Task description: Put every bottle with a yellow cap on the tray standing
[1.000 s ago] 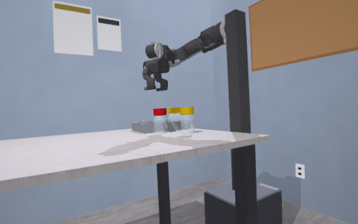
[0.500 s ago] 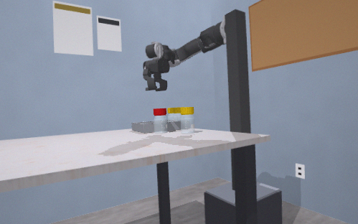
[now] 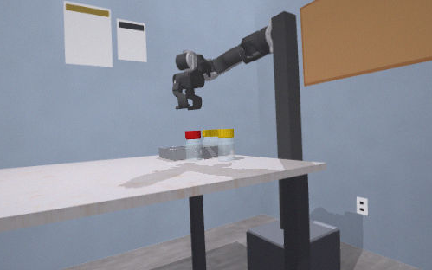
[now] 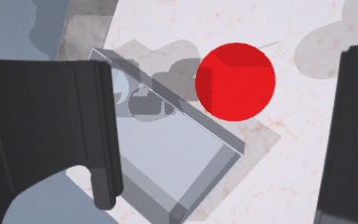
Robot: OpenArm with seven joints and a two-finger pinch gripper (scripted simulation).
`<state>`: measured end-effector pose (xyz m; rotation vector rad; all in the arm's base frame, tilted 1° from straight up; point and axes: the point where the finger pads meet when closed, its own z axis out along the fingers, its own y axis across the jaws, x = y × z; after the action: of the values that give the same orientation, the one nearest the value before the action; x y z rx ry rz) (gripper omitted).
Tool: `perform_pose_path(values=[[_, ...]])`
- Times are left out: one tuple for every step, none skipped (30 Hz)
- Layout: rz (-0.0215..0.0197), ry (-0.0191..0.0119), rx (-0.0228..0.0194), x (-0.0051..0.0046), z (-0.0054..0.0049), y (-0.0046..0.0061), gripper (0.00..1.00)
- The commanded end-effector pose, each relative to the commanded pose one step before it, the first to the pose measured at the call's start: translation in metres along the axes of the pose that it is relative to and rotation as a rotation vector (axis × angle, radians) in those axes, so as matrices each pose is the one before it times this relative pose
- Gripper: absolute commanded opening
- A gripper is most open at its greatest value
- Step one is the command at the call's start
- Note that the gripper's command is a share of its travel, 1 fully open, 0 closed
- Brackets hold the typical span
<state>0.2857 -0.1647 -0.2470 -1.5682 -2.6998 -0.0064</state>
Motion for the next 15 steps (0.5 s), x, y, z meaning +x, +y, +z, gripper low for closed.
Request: perform_pose_path(values=[[0.00025, -0.00081, -0.0045, -0.000277, -0.00121, 0.00082, 0.42], [0.0, 0.0, 0.0, 0.0, 0.0, 0.0, 0.42], [0.0, 0.0, 0.0, 0.0, 0.0, 0.0, 0.42], [0.0, 0.0, 0.0, 0.0, 0.0, 0.0, 0.42], [0.0, 0.0, 0.0, 0.0, 0.0, 0.0, 0.42], [-0.0009, -0.00001, -0.00001, 0.000451, -0.00005, 0.0, 0.42], [-0.00113, -0.00001, -0.00001, 0.000564, -0.00007, 0.0, 0.42], [-0.00158, -0.00002, -0.00001, 0.000789, -0.0001, -0.00001, 0.42], [-0.00203, -0.00002, -0.00002, 0.001014, -0.00012, -0.00001, 0.42], [-0.00248, -0.00003, -0.00002, 0.00124, -0.00015, 0.0, 0.42], [-0.00293, -0.00003, -0.00003, 0.001465, -0.00018, 0.0, 0.42], [-0.00338, -0.00003, -0.00003, 0.001691, -0.00021, 0.0, 0.42], [-0.00383, -0.00004, -0.00003, 0.001916, -0.00023, 0.00001, 0.42], [-0.00428, -0.00004, -0.00004, 0.002142, -0.00026, 0.00002, 0.42], [-0.00473, -0.00005, -0.00004, 0.002367, -0.00029, 0.00003, 0.42]])
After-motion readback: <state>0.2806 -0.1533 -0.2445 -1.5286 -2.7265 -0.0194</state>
